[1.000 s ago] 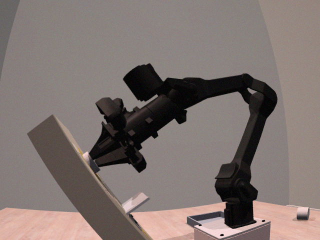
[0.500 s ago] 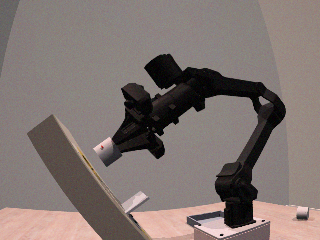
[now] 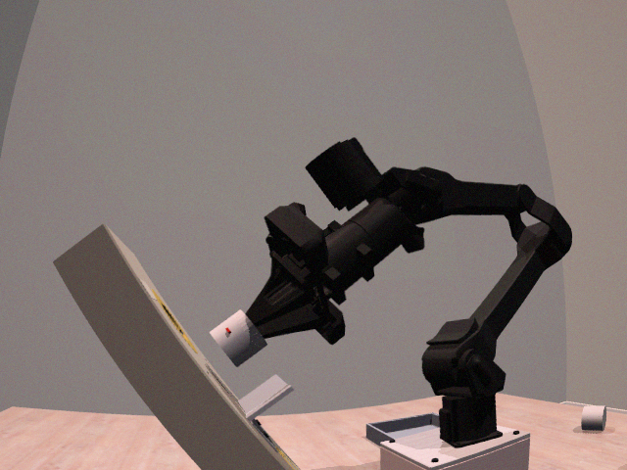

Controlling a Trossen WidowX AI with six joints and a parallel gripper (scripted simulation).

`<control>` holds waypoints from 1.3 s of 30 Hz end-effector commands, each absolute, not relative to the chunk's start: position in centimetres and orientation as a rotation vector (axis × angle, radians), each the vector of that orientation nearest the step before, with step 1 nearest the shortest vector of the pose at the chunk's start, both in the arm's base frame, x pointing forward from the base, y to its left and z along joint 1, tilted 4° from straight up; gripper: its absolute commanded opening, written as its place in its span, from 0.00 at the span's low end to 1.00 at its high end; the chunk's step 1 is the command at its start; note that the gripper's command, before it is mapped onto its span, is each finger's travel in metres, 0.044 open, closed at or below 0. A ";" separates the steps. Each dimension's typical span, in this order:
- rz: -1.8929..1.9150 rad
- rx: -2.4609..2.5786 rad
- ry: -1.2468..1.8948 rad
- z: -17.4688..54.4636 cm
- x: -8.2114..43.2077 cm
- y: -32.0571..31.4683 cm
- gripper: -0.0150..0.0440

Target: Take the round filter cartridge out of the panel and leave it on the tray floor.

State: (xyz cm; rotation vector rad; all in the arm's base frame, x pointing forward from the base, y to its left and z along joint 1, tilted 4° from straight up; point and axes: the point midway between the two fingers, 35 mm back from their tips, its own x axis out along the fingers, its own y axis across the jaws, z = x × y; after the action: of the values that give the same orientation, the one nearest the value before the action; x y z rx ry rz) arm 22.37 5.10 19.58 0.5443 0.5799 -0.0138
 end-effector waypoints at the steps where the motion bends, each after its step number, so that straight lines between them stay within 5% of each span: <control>1: -0.012 0.544 0.567 18.5 21.9 4.9 0.25; 6: -0.012 0.544 0.567 17.0 21.3 4.8 0.25; 10: -0.014 0.543 0.582 17.6 21.6 4.9 0.43; 24: -0.012 0.544 0.567 17.1 21.4 4.8 0.44; 35: -0.011 0.545 0.565 24.1 24.4 5.6 0.44; 39: -0.010 0.548 0.559 26.9 24.2 5.7 0.61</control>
State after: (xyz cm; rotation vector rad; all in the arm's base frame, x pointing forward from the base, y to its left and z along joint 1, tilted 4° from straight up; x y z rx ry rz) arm 24.13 5.59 24.53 0.5458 0.5710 -0.0136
